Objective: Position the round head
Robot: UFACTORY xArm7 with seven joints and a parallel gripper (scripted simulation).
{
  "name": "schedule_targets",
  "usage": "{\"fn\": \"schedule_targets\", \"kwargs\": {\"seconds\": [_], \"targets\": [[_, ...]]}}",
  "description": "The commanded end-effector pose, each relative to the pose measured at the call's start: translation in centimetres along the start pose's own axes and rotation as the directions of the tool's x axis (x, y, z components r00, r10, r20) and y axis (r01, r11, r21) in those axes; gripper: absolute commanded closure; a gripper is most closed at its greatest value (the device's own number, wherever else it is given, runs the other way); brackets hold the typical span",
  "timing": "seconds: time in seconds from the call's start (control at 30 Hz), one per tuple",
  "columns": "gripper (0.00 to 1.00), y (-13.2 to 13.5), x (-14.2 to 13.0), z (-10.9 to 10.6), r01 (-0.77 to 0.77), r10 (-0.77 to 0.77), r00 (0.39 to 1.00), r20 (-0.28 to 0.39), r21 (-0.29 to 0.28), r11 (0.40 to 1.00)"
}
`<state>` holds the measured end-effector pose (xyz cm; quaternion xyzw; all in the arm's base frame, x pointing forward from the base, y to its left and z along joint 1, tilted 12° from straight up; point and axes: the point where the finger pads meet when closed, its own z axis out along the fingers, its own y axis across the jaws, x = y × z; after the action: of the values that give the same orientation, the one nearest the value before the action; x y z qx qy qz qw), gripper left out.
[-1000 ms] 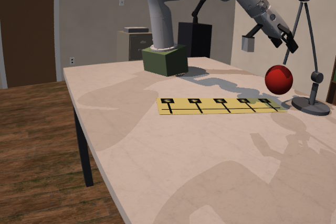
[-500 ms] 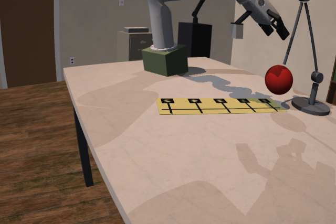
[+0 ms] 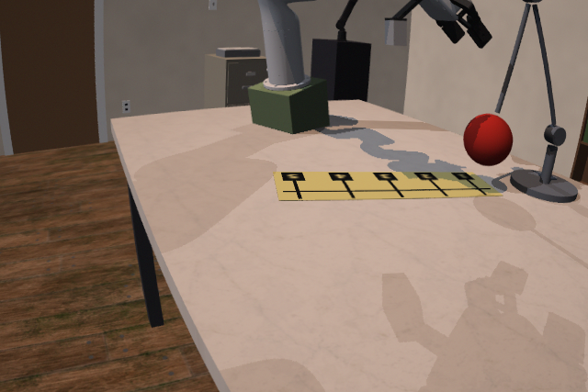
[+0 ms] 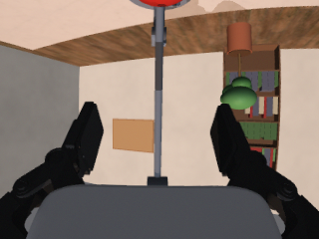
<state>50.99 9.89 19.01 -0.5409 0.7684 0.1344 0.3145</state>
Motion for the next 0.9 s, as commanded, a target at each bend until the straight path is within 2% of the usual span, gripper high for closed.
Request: {"fn": "schedule_targets", "kwargs": {"seconds": [0.0,0.87], "targets": [[0.00,-0.04,-0.16,-0.05,0.003,-0.003,1.000,0.001,0.001,1.000],[0.00,-0.09,-0.16,0.23,0.003,-0.003,1.000,0.001,0.002,1.000]]}}
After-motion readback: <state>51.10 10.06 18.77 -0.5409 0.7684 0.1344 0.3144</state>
